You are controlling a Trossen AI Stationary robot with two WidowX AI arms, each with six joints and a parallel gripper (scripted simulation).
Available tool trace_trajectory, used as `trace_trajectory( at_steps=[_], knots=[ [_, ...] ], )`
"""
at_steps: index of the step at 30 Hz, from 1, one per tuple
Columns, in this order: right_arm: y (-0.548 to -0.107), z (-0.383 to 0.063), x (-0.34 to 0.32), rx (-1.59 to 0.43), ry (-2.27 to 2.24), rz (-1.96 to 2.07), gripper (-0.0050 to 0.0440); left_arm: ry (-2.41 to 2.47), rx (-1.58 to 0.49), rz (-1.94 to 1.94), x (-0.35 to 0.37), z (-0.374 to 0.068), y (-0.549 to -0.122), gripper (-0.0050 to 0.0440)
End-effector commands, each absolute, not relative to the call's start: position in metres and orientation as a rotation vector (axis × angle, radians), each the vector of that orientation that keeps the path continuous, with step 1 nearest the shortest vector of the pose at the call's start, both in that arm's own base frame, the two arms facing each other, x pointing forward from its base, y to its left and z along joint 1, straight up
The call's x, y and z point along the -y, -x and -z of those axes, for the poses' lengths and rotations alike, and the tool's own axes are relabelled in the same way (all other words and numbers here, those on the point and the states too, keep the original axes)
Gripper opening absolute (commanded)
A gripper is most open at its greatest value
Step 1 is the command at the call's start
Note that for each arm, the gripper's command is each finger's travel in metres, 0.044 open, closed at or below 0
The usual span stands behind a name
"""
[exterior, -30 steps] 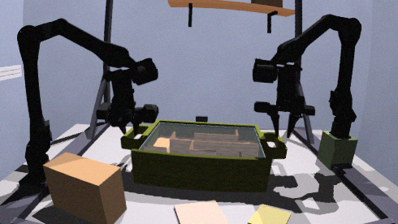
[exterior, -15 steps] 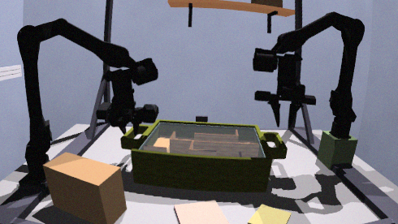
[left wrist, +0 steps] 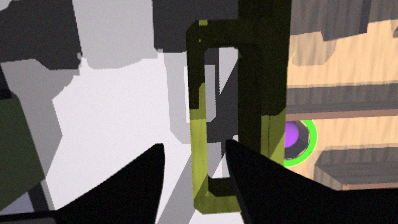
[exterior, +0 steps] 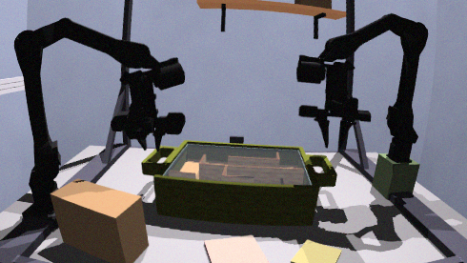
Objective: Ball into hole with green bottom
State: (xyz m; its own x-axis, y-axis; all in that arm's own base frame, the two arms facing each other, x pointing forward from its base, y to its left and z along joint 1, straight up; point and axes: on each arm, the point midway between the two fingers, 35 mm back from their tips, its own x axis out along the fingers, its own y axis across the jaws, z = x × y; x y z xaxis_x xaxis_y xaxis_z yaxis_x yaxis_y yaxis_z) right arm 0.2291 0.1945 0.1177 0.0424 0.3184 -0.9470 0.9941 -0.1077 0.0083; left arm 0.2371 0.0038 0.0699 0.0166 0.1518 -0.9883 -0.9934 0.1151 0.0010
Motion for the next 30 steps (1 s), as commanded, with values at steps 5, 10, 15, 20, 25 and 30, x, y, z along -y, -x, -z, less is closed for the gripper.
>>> trace_trajectory(
  at_steps=[5,10,15,20,25,30],
  knots=[
    [-0.232,-0.147,-0.191,-1.374,-1.567,1.055,0.0161,1.037,-1.116,-1.168,-0.003,-0.078,-0.243,0.0161],
    [-0.231,-0.155,-0.187,-1.374,-1.566,1.056,0.0161,1.037,-1.116,-1.168,-0.003,-0.078,-0.243,0.0161],
    [-0.23,-0.16,-0.185,-1.374,-1.563,1.061,0.0161,1.037,-1.116,-1.168,-0.003,-0.078,-0.243,0.0161],
    [-0.242,-0.156,-0.175,-1.341,-1.525,0.901,0.0161,1.014,-1.107,-1.043,-0.003,-0.079,-0.25,0.0161],
    [-0.251,-0.159,-0.172,-1.325,-1.502,0.794,0.0161,0.999,-1.095,-0.978,-0.002,-0.081,-0.257,0.0161],
    [-0.27,-0.169,-0.16,-1.244,-1.431,0.54,0.0161,0.956,-1.022,-0.784,-0.001,-0.096,-0.276,0.0161]
  ],
)
